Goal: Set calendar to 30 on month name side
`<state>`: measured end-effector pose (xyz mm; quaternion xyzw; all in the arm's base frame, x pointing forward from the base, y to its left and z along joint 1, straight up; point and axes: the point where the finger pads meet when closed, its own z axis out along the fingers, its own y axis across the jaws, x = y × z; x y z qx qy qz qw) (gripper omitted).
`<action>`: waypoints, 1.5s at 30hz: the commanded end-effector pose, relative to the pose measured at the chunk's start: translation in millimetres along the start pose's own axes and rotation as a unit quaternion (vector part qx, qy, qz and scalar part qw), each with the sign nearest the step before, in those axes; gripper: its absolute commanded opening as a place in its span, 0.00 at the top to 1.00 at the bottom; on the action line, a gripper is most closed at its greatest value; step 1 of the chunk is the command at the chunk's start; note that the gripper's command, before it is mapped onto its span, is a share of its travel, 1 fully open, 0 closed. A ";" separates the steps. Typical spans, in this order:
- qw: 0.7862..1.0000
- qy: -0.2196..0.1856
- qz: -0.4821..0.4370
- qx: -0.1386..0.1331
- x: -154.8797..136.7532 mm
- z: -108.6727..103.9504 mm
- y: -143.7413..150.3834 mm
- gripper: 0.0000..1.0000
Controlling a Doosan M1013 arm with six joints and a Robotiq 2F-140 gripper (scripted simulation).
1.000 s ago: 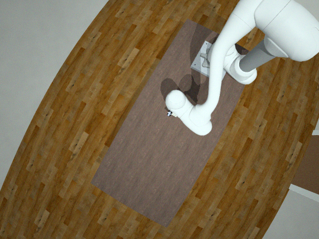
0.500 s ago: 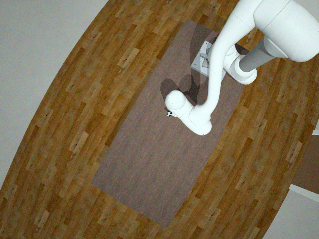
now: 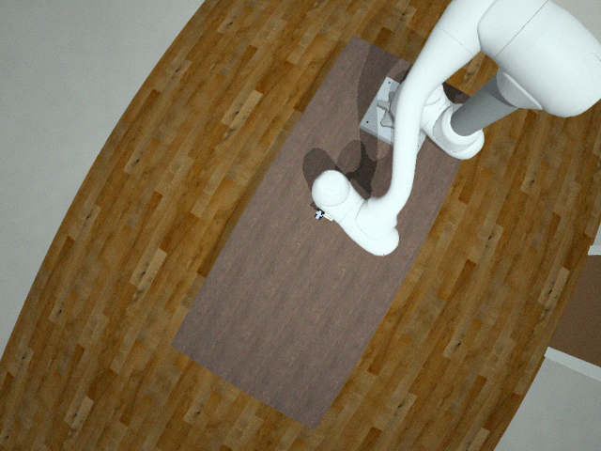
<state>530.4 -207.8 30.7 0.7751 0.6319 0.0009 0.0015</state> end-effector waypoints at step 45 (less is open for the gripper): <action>1.000 0.000 0.000 0.000 0.0 9.9 0.0 0.76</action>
